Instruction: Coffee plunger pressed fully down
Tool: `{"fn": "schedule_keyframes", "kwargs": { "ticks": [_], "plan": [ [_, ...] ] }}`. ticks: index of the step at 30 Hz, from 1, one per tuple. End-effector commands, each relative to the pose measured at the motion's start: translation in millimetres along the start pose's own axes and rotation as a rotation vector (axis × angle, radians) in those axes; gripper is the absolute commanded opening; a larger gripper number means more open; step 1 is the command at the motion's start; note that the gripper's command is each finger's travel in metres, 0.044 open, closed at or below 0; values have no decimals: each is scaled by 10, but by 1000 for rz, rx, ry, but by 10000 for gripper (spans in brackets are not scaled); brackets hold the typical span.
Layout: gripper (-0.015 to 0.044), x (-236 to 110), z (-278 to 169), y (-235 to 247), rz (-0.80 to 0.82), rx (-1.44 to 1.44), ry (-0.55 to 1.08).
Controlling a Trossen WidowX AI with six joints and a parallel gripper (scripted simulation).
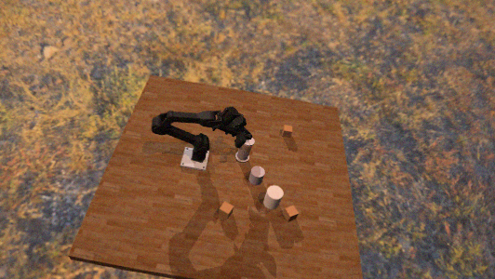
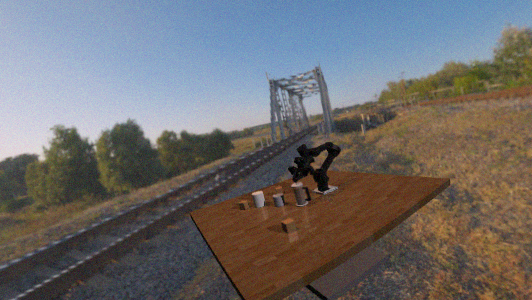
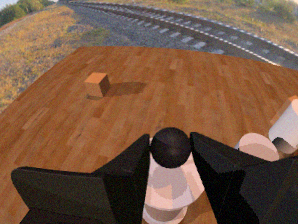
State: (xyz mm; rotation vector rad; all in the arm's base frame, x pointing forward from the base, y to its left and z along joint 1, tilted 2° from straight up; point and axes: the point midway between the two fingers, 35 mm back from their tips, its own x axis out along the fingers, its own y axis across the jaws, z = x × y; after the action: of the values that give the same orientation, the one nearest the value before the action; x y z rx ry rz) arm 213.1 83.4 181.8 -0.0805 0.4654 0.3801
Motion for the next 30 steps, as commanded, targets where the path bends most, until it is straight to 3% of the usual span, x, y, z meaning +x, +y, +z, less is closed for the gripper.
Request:
{"fn": "schedule_keyframes", "kwargs": {
  "ticks": [1, 3, 15, 21, 30],
  "plan": [
    [119, 0, -4, 0, 0, 0, 2],
    [119, 0, -4, 0, 0, 0, 2],
    [434, 0, -4, 0, 0, 0, 2],
    [440, -59, 85, -2, 0, 1, 4],
    [440, -516, 621, -9, -1, 5, 17]
  ]
}}
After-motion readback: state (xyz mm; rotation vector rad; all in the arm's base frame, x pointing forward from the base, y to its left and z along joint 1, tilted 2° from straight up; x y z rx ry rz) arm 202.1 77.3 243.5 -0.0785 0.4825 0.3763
